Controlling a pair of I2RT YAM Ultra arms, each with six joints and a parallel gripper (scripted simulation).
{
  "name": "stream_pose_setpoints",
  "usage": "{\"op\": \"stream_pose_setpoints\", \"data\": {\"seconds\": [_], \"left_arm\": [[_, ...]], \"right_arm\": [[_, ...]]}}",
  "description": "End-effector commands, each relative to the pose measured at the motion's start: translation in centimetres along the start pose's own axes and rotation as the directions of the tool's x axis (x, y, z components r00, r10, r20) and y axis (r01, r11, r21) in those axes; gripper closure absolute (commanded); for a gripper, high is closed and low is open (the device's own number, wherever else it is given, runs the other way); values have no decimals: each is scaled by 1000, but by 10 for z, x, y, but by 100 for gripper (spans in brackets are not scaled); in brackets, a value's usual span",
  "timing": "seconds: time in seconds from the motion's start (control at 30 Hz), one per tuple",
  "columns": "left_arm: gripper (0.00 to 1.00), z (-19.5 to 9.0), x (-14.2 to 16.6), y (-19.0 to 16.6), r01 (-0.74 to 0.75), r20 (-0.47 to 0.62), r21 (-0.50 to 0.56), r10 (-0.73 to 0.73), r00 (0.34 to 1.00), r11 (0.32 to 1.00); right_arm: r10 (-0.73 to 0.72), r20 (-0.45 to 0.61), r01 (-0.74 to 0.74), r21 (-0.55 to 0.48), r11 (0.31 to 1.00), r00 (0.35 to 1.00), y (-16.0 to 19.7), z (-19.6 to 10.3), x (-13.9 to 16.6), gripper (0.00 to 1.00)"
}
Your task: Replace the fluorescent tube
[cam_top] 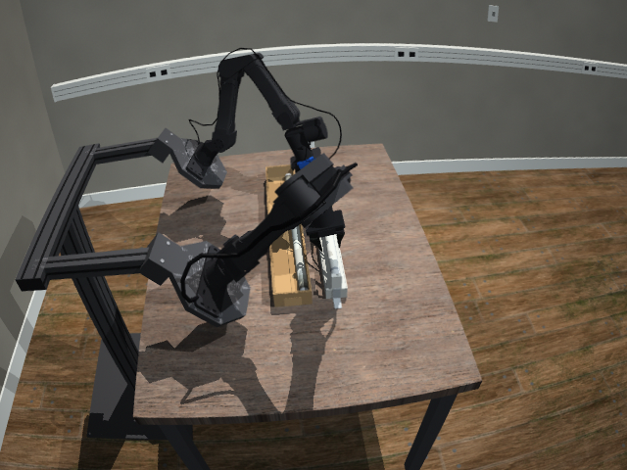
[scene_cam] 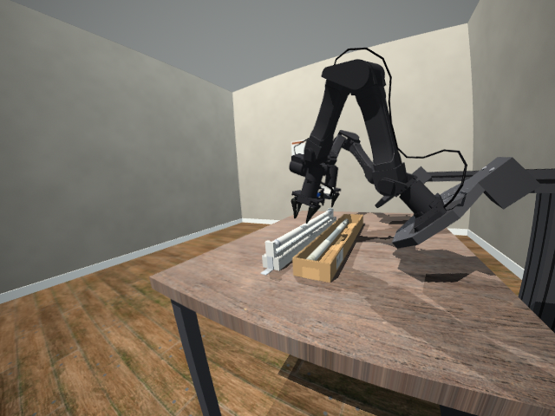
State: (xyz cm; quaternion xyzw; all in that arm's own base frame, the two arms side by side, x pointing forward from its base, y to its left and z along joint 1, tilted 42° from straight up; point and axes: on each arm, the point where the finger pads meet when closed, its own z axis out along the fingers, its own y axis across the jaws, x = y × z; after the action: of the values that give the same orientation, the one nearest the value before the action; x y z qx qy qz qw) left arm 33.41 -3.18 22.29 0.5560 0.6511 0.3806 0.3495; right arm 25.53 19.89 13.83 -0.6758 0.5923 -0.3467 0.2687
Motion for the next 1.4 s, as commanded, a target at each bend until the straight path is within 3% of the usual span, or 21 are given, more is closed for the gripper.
{"op": "stream_pose_setpoints", "data": {"seconds": [0.0, 0.03, 0.07, 0.1, 0.23, 0.37, 0.63, 0.73, 0.87, 1.0, 1.07, 1.37], "left_arm": [[51, -9, -7, 15, 28, 35, -47, -26, 999, 998], [51, -9, -7, 15, 28, 35, -47, -26, 999, 998], [51, 13, -1, -7, -5, 11, 8, 5, 1000, 1000], [51, 11, -4, 9, 6, 21, -27, -6, 1000, 1000], [51, 24, -2, -4, -2, 16, -2, 2, 1000, 1000], [51, 20, -4, 14, 13, 18, -30, -12, 1000, 999], [51, 46, -5, 20, 16, 26, -48, -15, 1000, 999], [51, 54, -5, 22, 17, 26, -51, -16, 1000, 999], [51, 40, -10, 28, 34, 44, -67, -32, 999, 997], [51, 52, -11, 12, 19, 33, -22, -19, 999, 1000], [51, 45, -7, 2, 19, 33, -21, -18, 999, 1000], [51, 44, -7, 7, 19, 34, -24, -18, 999, 1000]], "right_arm": [[-22, 15, 22, -17, 1000, 1000, 11, 14, -4, 51], [-11, 26, 12, -7, 1000, 1000, 6, 13, -7, 51], [-9, 27, 9, -5, 1000, 1000, 4, 16, -7, 51], [-8, 29, 8, -4, 1000, 1000, 4, 18, -7, 51], [-6, 34, 6, -1, 1000, 999, 3, 28, -7, 51], [3, 28, -3, -1, 1000, 1000, 1, 26, -6, 51], [-6, 41, 6, 2, 1000, 999, 3, 54, -8, 51], [32, 72, -35, 44, 998, 997, -23, 37, -17, 51], [26, 73, -29, 41, 999, 997, -21, 39, -19, 51], [32, 71, -35, 39, 999, 997, -20, 39, -20, 51], [33, 70, -35, 38, 999, 997, -20, 40, -20, 51], [30, 63, -32, 31, 999, 998, -17, 42, -20, 51]]}}
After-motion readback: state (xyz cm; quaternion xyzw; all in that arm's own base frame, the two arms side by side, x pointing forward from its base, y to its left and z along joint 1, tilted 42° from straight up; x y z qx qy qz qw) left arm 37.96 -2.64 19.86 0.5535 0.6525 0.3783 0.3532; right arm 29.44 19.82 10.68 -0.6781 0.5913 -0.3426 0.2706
